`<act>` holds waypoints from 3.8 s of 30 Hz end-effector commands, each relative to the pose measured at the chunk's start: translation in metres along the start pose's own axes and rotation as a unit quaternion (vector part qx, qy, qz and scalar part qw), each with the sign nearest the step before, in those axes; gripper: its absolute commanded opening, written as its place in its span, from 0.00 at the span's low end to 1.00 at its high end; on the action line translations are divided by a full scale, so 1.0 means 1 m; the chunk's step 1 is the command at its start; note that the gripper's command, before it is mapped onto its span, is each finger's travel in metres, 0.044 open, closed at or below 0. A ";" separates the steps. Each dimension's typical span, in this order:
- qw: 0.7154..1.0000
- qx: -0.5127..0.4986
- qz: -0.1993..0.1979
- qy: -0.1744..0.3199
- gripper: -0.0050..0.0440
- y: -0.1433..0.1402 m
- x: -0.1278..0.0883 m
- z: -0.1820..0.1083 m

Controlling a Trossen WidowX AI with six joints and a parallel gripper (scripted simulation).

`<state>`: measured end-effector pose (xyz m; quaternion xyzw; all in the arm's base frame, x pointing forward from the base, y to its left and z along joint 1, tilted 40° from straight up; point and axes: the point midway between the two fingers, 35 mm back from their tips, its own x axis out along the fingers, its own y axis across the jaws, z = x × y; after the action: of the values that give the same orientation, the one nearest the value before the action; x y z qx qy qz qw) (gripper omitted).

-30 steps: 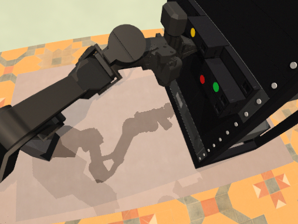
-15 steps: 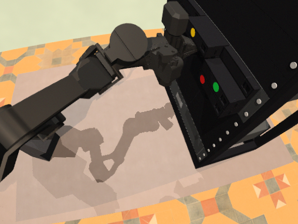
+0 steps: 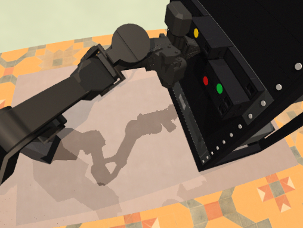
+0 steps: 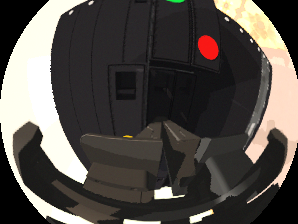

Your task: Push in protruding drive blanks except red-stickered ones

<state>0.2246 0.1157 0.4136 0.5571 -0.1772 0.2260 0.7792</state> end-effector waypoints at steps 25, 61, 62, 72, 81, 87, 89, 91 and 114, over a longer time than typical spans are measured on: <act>1.000 0.015 0.024 -0.013 0.10 0.022 0.007 0.013; 1.000 0.015 0.024 -0.013 0.10 0.025 0.010 0.014; 1.000 0.015 0.024 -0.013 0.10 0.025 0.010 0.014; 1.000 0.015 0.024 -0.013 0.10 0.025 0.010 0.014; 1.000 0.015 0.024 -0.013 0.10 0.026 0.015 0.015; 1.000 0.015 0.024 -0.013 0.10 0.026 0.015 0.015; 1.000 0.015 0.024 -0.013 0.10 0.026 0.015 0.015; 1.000 0.015 0.024 -0.013 0.10 0.026 0.015 0.015; 1.000 0.015 0.024 -0.013 0.10 0.026 0.013 0.015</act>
<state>0.2297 0.1164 0.4199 0.5567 -0.1719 0.2258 0.7808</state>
